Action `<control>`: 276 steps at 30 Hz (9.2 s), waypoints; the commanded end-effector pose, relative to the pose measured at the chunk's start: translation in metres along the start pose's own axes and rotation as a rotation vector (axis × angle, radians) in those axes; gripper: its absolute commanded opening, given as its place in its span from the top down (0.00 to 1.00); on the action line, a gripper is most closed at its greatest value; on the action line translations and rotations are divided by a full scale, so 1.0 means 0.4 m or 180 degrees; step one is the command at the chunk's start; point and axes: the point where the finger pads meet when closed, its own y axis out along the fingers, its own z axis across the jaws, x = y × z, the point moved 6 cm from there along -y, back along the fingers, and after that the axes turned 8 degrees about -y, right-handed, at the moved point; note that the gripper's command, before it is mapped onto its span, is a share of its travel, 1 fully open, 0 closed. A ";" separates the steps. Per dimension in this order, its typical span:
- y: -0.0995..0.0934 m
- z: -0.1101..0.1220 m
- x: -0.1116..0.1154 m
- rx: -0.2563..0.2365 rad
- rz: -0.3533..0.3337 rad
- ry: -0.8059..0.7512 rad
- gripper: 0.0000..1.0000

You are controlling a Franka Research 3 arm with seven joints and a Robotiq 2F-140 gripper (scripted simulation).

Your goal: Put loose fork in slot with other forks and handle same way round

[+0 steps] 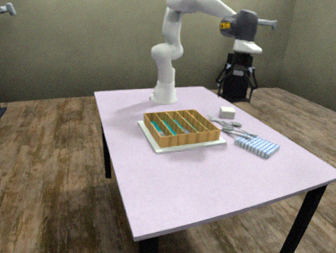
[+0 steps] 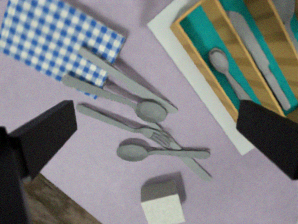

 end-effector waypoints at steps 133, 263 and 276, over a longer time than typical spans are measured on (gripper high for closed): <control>0.101 -0.139 0.169 -0.0103 -0.0001 -0.3870 0.00; 0.167 -0.159 0.183 -0.0064 -0.0108 0.1553 0.00; 0.175 -0.161 0.184 -0.0053 -0.0114 0.2192 0.00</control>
